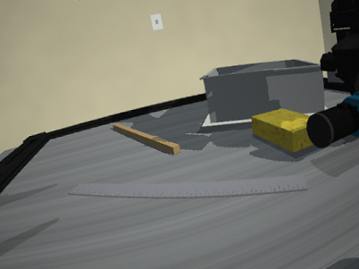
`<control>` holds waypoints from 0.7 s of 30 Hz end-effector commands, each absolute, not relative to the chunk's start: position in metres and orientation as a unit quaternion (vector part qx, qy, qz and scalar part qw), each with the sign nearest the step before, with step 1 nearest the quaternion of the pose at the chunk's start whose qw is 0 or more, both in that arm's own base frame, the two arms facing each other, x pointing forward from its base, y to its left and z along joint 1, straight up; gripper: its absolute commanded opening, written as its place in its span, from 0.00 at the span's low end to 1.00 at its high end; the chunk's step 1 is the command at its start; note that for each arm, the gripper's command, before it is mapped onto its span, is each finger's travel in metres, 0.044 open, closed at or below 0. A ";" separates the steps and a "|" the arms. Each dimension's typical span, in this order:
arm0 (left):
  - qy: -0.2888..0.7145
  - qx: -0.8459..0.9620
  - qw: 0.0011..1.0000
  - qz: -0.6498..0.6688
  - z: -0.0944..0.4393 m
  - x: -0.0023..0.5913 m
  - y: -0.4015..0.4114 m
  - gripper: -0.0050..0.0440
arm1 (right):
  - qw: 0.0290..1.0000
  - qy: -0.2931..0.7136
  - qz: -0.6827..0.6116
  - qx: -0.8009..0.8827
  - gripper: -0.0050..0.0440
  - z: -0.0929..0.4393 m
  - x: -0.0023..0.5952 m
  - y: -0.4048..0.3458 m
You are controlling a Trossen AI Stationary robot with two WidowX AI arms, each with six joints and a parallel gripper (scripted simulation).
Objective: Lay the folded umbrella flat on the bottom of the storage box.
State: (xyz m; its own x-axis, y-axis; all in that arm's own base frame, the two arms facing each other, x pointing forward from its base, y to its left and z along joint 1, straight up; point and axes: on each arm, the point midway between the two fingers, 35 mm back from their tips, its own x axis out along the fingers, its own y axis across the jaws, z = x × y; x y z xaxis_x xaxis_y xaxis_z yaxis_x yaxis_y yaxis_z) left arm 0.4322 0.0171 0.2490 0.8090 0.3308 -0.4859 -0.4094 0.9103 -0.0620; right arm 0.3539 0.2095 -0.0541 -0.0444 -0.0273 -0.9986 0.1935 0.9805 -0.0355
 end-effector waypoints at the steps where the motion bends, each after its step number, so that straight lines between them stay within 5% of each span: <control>1: 0.240 -0.081 0.947 0.195 0.248 0.432 0.017 0.92 | 0.704 0.704 -0.068 0.068 0.15 -0.012 0.366 0.217; 13: 0.240 -0.081 0.947 0.195 0.248 0.432 0.017 0.92 | 0.704 0.704 -0.068 0.068 0.10 0.071 0.360 0.213; 21: 0.240 -0.081 0.947 0.195 0.248 0.432 0.017 0.92 | 0.704 0.704 -0.066 0.066 0.10 0.073 0.360 0.213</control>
State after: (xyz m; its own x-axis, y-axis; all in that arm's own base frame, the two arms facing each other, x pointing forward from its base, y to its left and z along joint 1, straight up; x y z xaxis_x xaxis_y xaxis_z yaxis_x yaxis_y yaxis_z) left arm 0.4322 0.0169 0.2489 0.8092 0.3304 -0.4858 -0.4089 0.9105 -0.0620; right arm 0.3582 0.2118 0.0657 -0.0149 -0.0098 -0.9998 0.1939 0.9809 -0.0125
